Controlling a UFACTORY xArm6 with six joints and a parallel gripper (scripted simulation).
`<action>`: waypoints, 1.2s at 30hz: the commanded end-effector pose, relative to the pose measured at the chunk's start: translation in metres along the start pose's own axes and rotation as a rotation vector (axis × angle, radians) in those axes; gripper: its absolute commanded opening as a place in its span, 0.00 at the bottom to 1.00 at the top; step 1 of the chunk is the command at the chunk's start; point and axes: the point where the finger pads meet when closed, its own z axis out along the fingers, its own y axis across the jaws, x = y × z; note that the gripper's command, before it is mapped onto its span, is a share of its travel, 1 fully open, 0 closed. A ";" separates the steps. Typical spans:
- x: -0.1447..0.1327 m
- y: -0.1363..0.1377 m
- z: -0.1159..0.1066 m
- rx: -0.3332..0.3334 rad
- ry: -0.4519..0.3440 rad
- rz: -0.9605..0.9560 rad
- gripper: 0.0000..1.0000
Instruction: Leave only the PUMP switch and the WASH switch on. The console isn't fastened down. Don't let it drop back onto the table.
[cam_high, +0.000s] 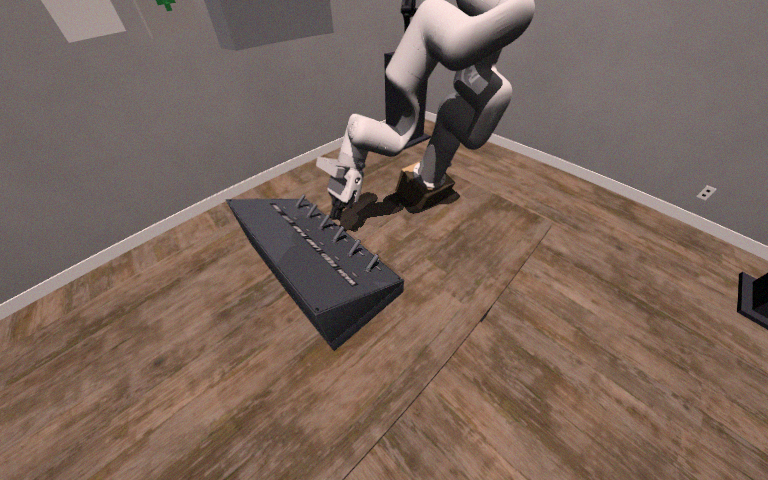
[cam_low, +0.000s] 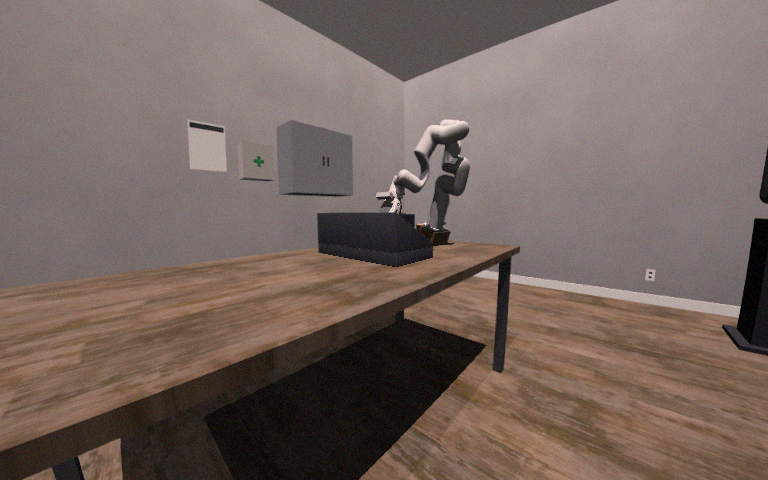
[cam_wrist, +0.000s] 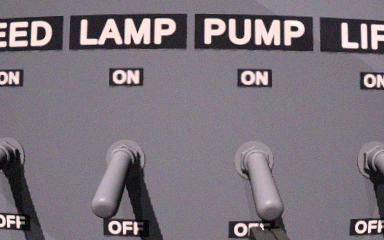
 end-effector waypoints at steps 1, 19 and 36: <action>0.006 0.000 0.000 -0.001 0.002 -0.001 0.00; 0.020 0.000 0.000 -0.001 0.002 -0.001 0.00; 0.029 0.000 0.000 0.000 0.002 -0.001 0.00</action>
